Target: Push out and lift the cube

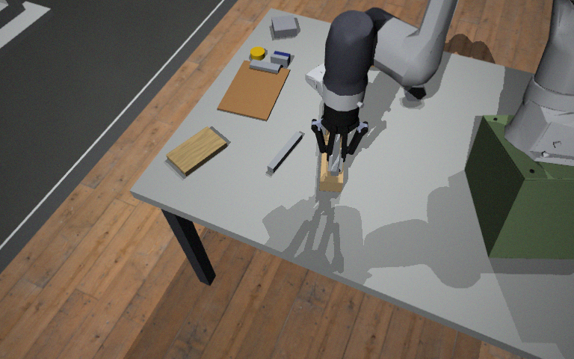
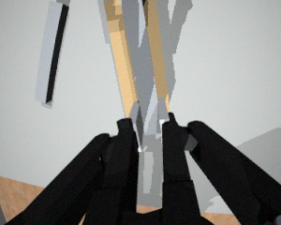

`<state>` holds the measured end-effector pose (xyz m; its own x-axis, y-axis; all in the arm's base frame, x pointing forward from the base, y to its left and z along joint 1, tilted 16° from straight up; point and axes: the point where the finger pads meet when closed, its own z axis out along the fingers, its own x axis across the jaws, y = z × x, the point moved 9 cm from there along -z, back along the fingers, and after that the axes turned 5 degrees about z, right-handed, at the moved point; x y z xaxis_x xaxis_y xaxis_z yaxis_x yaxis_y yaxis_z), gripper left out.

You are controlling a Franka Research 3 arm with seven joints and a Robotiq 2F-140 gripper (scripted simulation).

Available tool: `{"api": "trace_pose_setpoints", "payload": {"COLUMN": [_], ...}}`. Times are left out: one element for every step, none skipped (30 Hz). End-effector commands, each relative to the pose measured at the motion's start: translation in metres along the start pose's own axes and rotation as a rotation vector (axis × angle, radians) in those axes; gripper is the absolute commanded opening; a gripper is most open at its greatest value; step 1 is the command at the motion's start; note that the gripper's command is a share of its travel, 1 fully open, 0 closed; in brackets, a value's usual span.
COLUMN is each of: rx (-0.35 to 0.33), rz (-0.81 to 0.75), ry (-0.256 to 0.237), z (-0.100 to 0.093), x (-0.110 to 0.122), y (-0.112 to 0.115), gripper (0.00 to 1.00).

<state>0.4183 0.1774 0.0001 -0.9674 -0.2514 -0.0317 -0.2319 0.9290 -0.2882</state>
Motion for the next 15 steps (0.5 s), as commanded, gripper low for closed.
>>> {"api": "trace_pose_setpoints", "payload": {"rx": [-0.009,-0.009,-0.009,-0.009,-0.009,-0.009,-0.009,-0.009,-0.009,-0.009,-0.009,-0.009,-0.009,-0.009,-0.009], "rz": [0.004,0.004,0.004,0.004,0.004,0.004,0.004,0.004,0.004,0.004,0.004,0.004,0.004,0.004,0.004], "ry": [-0.014,-0.014,-0.014,-0.014,-0.014,-0.014,-0.014,-0.014,-0.014,-0.014,-0.014,-0.014,-0.014,-0.014,-0.014], "z": [0.003,0.005,0.007,0.01,0.012,0.014,0.016,0.018,0.019,0.02,0.021,0.021,0.021,0.021,0.021], "x": [-0.004,-0.004,-0.004,-0.004,-0.004,-0.004,-0.004,-0.004,-0.004,-0.004,-0.004,-0.004,-0.004,-0.004,-0.004], "y": [0.003,0.003,0.003,0.003,0.003,0.003,0.003,0.003,0.003,0.003,0.003,0.003,0.003,0.003,0.003], "gripper": [0.0,0.0,0.0,0.0,0.0,0.0,0.0,0.0,0.0,0.0,0.0,0.0,0.0,0.0,0.0]}}
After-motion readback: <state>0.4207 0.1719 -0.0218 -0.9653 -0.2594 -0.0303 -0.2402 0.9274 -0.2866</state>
